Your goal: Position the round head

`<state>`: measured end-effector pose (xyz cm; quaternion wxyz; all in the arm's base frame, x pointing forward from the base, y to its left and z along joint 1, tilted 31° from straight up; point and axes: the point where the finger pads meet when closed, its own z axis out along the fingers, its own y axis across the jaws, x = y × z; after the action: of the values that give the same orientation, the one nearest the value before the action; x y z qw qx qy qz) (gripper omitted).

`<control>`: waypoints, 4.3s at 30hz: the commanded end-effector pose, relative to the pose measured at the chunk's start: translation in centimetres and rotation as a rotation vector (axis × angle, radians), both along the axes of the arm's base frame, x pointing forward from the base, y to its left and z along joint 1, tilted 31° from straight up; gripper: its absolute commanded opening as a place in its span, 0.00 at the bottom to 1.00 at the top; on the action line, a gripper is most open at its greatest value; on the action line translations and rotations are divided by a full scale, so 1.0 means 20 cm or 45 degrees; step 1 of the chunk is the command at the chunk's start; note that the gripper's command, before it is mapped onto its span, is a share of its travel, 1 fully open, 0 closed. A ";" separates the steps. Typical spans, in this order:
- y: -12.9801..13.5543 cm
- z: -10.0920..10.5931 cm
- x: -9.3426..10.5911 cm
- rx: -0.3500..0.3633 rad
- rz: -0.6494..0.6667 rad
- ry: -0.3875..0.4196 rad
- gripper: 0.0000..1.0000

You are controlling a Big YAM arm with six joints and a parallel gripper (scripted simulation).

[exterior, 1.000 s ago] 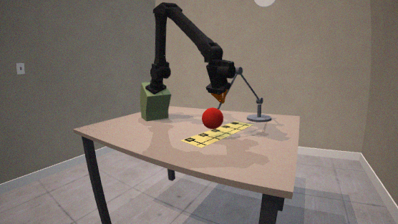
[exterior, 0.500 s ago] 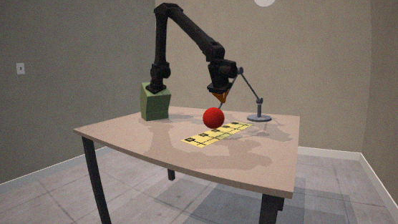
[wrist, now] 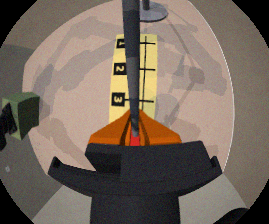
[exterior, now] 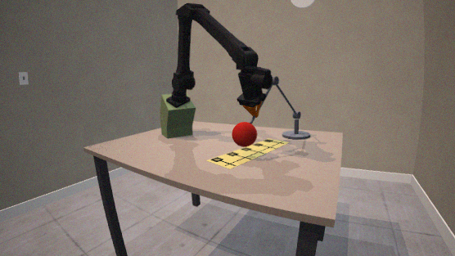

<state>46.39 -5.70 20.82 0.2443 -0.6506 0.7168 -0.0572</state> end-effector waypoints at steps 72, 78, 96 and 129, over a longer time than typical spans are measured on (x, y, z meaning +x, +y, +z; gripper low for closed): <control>-0.03 0.02 -0.01 0.004 -0.020 0.002 1.00; -0.03 0.02 -0.01 0.004 -0.020 0.002 1.00; -0.04 0.05 -0.03 0.004 -0.020 0.002 1.00; -0.13 0.41 -0.37 0.025 -0.029 0.081 1.00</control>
<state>38.47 -7.63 25.49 0.2094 -0.6379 0.7411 -0.0041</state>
